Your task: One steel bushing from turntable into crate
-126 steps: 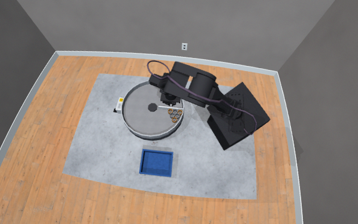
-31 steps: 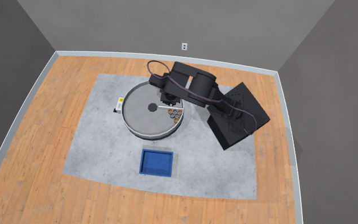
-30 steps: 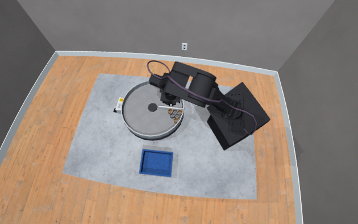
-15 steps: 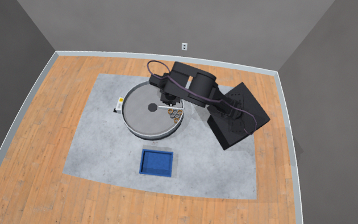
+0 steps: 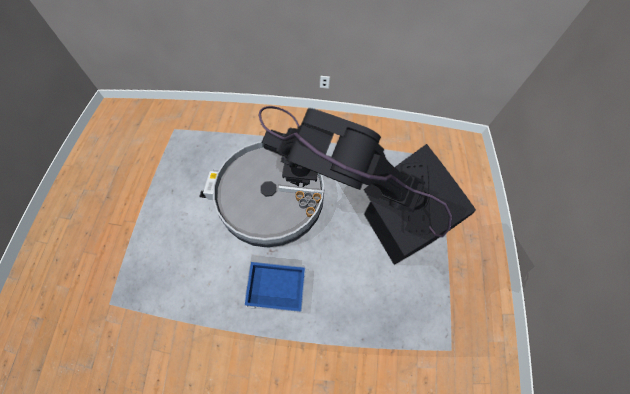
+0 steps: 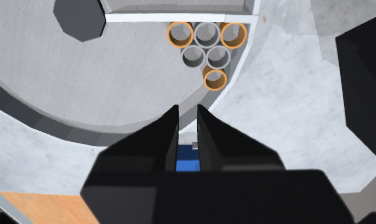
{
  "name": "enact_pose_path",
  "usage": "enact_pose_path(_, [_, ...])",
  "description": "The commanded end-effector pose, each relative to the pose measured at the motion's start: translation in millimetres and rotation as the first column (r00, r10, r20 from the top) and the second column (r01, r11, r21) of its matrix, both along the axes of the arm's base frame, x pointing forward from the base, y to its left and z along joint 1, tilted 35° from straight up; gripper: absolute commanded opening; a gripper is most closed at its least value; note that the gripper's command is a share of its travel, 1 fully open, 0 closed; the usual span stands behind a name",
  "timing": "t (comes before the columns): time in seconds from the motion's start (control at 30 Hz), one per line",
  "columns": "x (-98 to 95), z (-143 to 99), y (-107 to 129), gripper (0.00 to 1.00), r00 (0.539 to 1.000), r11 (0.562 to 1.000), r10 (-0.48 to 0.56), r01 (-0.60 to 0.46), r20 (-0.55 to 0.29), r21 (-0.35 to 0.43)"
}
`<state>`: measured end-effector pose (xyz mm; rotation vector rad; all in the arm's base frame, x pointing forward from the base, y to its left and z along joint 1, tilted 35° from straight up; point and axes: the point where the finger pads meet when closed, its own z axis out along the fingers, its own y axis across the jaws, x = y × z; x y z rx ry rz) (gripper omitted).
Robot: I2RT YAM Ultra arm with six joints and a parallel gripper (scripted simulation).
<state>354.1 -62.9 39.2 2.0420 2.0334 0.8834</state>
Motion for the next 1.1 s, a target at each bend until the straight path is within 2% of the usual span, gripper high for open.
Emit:
enact_pose_path(0.0, [6.0, 16, -12, 0.15, 0.999, 0.999, -0.029, 0.029, 0.029, -0.015])
enact_pose_path(0.5, [5.9, 15, -12, 0.13, 0.999, 0.999, -0.028, 0.029, 0.027, -0.014])
enact_pose_path(0.57, [10.7, 4, -14, 0.13, 0.999, 0.999, -0.022, 0.023, 0.025, -0.023])
enact_pose_path(0.6, [14.3, 2, -5, 0.13, 1.0, 1.0, 0.008, -0.007, 0.029, -0.029])
enact_pose_path(0.73, [21.2, -8, 0, 0.13, 0.999, 0.998, 0.035, -0.033, 0.038, -0.045])
enact_pose_path(0.83, [20.0, -41, 16, 0.13, 0.996, 0.995, 0.084, -0.083, 0.015, -0.057])
enact_pose_path(0.9, [44.1, -41, 16, 0.13, 0.991, 0.99, 0.116, -0.11, 0.064, -0.094])
enact_pose_path(1.07, [56.1, -59, 26, 0.13, 0.984, 0.981, 0.16, -0.15, 0.076, -0.121])
